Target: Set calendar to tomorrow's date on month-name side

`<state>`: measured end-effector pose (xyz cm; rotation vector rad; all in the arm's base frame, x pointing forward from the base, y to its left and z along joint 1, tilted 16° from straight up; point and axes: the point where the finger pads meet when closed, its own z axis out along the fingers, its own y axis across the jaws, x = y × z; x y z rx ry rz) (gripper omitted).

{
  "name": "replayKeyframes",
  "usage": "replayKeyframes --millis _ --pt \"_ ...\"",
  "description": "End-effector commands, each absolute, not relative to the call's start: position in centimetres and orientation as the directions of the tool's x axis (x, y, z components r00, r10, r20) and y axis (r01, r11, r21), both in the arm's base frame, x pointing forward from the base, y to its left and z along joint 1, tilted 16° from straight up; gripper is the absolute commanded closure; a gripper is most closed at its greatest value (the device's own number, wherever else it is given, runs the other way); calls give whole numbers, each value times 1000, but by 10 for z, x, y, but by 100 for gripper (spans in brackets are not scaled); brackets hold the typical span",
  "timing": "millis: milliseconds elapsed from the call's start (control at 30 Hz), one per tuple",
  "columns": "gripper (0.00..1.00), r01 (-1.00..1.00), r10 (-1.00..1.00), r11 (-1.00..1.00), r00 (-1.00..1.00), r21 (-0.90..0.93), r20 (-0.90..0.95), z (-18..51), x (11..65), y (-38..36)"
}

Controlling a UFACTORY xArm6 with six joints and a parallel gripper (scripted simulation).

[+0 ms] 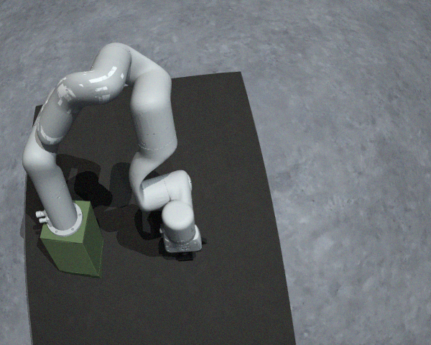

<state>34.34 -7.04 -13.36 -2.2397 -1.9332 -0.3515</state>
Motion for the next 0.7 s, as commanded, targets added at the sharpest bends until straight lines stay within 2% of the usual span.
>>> replayKeyframes --millis 0,667 --pt "71 988 950 -151 136 33 280 -134 344 -71" --pt "71 988 950 -151 136 33 280 -146 345 -67"
